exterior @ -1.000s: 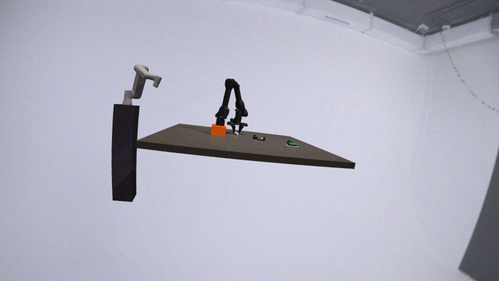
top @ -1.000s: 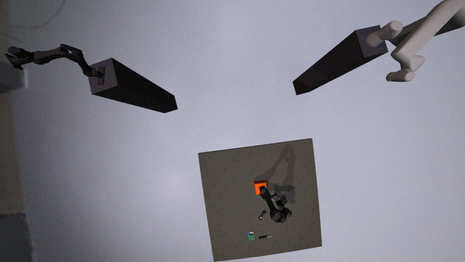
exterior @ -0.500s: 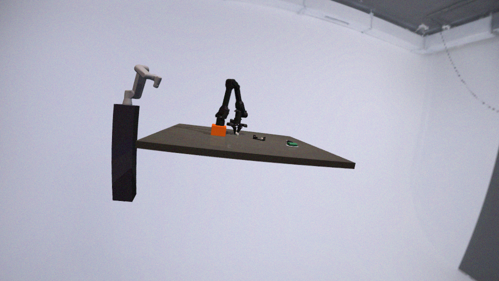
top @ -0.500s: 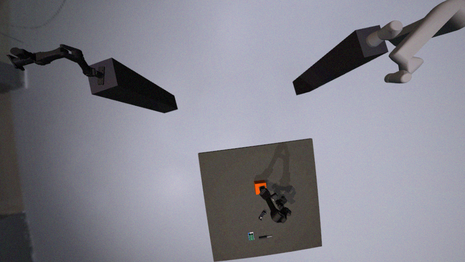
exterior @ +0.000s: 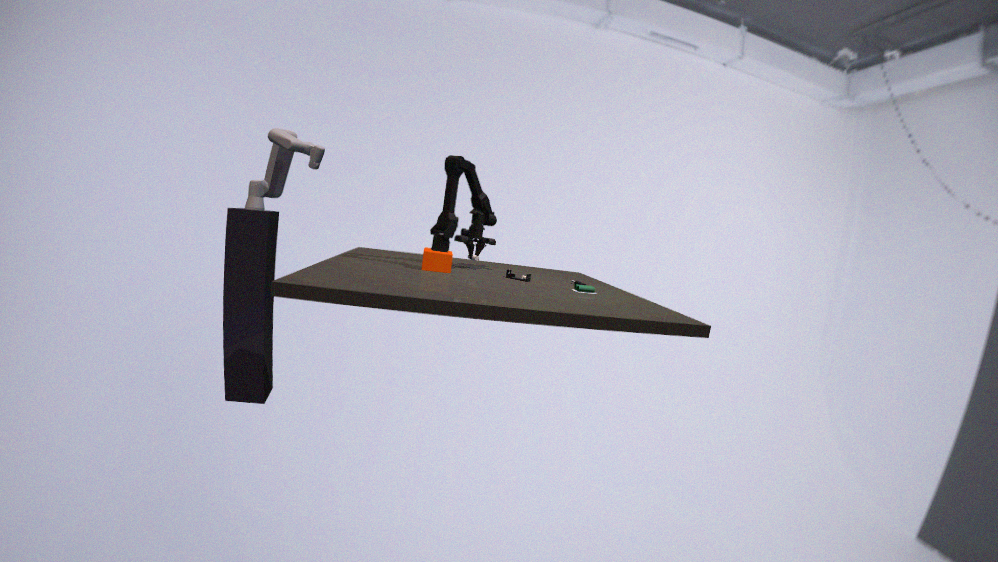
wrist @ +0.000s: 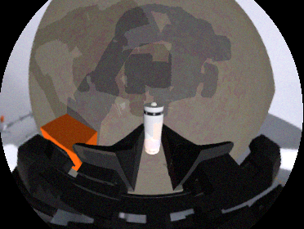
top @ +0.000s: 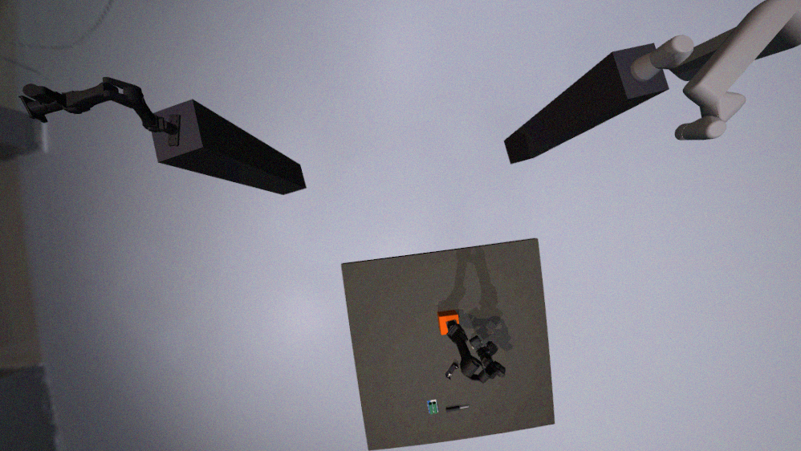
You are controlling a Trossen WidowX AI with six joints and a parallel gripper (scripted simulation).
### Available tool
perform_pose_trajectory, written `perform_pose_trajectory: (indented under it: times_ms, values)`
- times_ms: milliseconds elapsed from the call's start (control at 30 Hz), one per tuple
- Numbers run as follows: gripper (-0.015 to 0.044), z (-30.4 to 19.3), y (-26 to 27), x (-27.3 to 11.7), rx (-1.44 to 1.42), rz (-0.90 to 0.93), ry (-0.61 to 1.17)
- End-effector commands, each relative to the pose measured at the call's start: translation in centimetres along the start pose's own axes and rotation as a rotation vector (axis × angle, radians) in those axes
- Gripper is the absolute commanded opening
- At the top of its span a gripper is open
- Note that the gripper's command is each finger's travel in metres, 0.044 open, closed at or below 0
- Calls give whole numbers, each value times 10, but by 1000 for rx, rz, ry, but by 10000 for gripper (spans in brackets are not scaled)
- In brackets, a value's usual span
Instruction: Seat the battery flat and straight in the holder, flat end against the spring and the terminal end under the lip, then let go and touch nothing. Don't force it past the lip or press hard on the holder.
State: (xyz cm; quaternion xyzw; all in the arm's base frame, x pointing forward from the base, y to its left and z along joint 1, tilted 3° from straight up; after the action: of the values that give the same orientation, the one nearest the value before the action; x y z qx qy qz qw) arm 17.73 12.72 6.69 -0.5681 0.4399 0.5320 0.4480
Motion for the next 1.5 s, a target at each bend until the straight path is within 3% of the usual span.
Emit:
perform_pose_trajectory:
  times_ms: [0,500,1200,1467]
  values:
    - [76,-1,0,-6,4,0,3]
    - [76,-62,-61,-20,-107,-28,8]
    - [76,-219,-108,-38,-449,-19,24]
    - [76,-224,-108,-36,-465,-13,12]
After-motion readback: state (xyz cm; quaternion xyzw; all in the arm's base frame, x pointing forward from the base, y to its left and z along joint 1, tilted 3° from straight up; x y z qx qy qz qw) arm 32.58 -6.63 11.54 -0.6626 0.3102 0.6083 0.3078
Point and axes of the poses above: the point midway between the two fingers, 35 mm back from their tips, its own x axis out along the fingers, its own y axis across the jaws, z = x × y, the point moved 6 cm from there along -x, back along the fingers, and after that the axes turned 4 degrees about x, right-handed, at the moved point
